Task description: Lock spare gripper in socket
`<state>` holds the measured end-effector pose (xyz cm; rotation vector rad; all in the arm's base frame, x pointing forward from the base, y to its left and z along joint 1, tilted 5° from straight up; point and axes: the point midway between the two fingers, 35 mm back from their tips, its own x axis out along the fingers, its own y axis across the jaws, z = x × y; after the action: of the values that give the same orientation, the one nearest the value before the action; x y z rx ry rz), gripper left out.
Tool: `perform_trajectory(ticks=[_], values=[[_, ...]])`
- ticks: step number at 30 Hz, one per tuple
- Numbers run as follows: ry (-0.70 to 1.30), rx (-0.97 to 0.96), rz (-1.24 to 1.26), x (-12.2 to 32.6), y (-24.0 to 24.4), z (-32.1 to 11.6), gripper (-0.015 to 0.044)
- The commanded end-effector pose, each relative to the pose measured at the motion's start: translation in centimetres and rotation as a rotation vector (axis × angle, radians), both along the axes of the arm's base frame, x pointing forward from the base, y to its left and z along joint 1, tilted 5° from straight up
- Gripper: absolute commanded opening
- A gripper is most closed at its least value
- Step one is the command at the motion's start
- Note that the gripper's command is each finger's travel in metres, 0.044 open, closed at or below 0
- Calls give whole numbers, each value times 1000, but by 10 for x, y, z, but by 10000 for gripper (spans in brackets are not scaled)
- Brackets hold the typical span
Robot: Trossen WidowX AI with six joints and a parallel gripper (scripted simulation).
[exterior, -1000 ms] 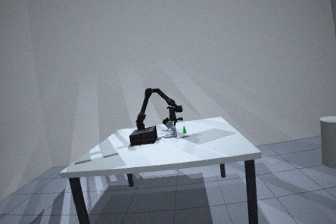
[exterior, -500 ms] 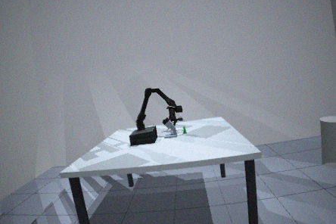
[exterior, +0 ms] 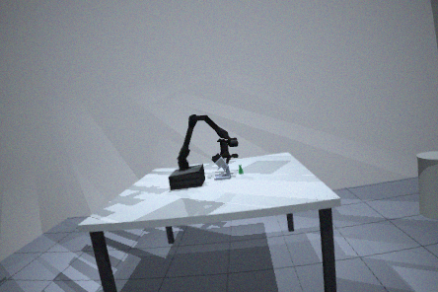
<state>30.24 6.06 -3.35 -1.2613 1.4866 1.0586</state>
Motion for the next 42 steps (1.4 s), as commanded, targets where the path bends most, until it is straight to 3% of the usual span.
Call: perform_trajectory(ticks=[1, 42], values=[[-1, -4, 4, 0, -3, 0, 0], [19, -1, 4, -2, -27, 0, 0]])
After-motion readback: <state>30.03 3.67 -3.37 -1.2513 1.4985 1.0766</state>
